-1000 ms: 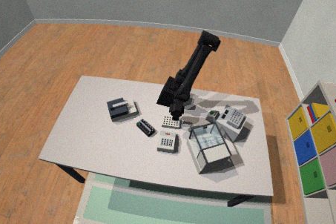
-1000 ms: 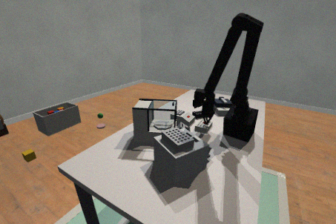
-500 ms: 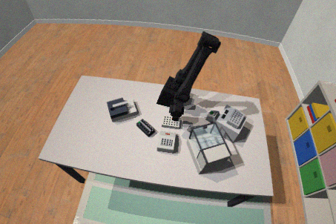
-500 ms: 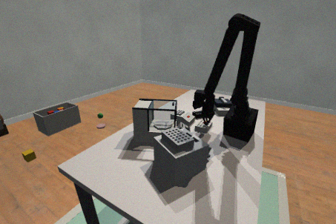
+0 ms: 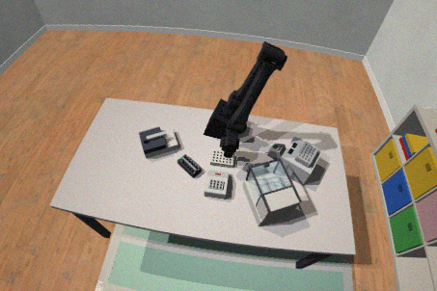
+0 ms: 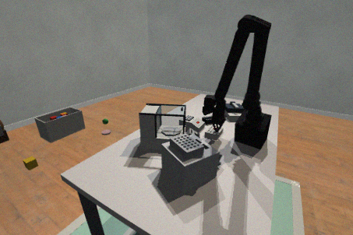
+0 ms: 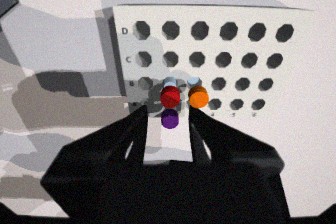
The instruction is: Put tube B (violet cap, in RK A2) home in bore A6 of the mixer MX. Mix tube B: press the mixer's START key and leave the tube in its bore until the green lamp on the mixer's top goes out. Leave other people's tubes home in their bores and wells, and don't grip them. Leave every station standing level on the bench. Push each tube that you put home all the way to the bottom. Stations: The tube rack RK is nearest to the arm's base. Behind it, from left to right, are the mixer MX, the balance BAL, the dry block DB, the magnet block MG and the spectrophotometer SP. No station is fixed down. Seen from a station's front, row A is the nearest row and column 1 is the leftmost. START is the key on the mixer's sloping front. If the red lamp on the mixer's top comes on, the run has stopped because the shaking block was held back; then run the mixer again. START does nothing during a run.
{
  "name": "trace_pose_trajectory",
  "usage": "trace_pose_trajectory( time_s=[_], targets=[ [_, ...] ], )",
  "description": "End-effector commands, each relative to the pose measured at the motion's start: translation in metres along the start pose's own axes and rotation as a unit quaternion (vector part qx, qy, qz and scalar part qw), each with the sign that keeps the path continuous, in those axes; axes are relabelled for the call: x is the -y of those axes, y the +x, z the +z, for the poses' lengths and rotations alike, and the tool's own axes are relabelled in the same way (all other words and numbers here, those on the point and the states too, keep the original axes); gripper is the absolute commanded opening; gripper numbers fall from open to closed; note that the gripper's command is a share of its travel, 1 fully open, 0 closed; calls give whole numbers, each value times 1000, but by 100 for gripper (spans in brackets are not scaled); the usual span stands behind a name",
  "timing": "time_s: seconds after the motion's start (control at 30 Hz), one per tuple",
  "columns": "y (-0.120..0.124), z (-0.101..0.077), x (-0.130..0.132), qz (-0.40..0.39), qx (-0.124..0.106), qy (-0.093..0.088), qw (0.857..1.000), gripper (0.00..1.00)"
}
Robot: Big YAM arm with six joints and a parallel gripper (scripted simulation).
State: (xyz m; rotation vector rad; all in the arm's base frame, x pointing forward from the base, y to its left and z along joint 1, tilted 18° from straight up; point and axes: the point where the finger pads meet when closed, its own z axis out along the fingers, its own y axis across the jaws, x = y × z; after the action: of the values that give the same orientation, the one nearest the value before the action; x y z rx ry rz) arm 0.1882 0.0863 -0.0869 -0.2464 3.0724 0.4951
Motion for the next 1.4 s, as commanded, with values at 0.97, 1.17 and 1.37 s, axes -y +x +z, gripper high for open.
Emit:
trace_pose_trajectory(
  time_s=[0.97,1.17,1.37],
  targets=[
    [-2,2,4,1,3,1,1000,9],
    [-2,2,5,1,3,1,1000,9],
    [-2,2,4,0,3,1,1000,9]
  ],
)
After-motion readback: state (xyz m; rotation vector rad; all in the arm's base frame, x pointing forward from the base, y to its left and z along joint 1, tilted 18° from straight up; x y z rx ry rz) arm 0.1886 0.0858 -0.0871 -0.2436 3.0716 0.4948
